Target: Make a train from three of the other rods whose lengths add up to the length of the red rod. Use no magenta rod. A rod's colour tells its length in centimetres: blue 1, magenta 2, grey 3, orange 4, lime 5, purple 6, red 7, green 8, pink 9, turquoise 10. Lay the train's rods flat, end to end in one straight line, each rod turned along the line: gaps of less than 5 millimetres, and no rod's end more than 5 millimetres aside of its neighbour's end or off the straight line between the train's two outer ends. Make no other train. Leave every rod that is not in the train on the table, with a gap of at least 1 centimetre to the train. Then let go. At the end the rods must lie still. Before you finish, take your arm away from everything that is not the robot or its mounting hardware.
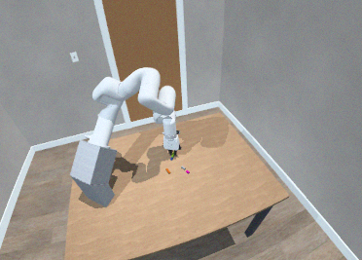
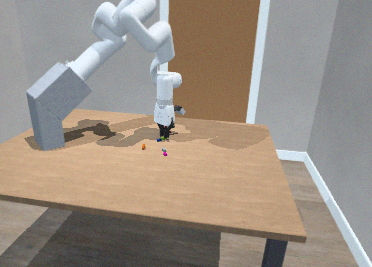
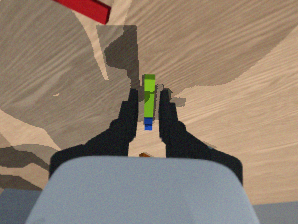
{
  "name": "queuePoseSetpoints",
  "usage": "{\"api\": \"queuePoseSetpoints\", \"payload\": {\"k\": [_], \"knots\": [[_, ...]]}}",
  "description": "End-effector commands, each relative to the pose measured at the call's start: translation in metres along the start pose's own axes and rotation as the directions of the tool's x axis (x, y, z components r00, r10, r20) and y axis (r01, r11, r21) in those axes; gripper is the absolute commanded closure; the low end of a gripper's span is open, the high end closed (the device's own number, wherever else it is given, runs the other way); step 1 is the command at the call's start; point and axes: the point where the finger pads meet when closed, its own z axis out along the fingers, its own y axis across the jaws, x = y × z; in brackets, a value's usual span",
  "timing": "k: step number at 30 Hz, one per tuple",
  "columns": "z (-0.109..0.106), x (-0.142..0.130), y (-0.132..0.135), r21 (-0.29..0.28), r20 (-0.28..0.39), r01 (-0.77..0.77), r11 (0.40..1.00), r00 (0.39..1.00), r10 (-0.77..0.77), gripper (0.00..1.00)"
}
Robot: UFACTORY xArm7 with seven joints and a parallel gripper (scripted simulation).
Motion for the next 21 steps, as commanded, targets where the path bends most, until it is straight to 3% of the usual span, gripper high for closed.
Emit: {"api": "queuePoseSetpoints", "payload": {"k": [1,11,21], "knots": [[-0.015,0.0,0.001,-0.002,0.0,0.0,1.0,1.0,0.0,0.76],[-0.06,0.0,0.001,-0.002,0.0,0.0,1.0,1.0,0.0,0.76],[-0.082,0.0,0.001,-0.002,0.0,0.0,1.0,1.0,0.0,0.76]]}}
